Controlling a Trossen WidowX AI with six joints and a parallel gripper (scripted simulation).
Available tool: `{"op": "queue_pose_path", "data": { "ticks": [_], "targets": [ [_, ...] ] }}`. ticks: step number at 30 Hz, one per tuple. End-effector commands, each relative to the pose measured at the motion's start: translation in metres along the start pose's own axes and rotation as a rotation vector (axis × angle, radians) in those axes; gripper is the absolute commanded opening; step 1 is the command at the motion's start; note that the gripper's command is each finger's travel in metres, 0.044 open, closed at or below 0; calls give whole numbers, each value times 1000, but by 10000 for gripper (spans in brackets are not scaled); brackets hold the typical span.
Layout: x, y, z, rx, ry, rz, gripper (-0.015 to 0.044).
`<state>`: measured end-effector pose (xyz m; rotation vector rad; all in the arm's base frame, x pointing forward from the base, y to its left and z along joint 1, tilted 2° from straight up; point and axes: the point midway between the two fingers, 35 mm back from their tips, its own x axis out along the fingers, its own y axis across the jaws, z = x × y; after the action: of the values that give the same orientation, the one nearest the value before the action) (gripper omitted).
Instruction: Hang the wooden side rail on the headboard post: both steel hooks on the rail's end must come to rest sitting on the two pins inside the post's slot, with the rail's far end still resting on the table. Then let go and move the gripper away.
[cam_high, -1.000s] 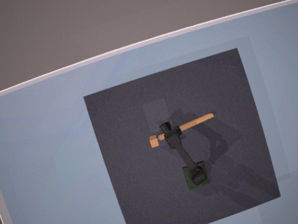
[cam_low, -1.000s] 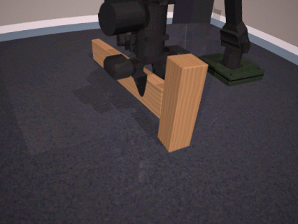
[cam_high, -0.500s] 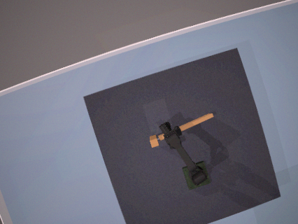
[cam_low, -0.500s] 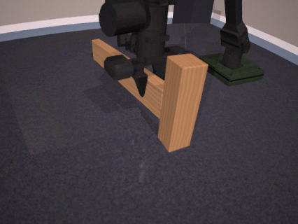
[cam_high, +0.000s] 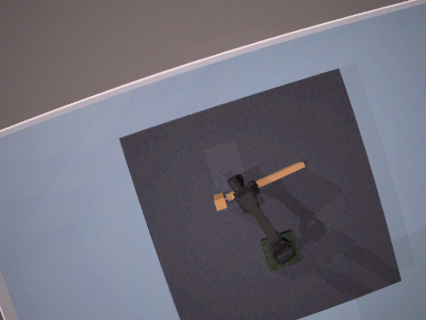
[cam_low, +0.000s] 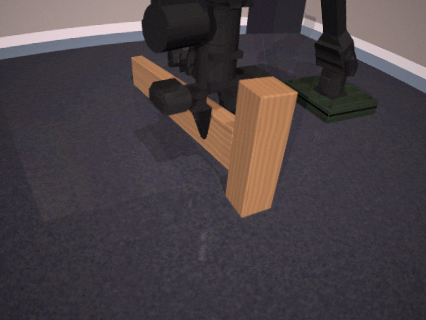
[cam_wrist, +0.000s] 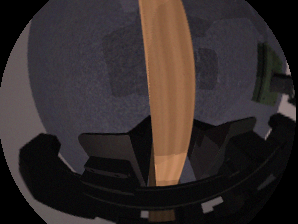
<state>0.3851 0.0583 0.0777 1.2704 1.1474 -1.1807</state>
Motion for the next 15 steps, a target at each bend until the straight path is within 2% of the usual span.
{"op": "queue_pose_path", "data": {
  "ticks": [1,15],
  "targets": [
    [-4,2,-2,3,5,9,0],
    [-5,3,-3,3,5,9,0]
  ]
}}
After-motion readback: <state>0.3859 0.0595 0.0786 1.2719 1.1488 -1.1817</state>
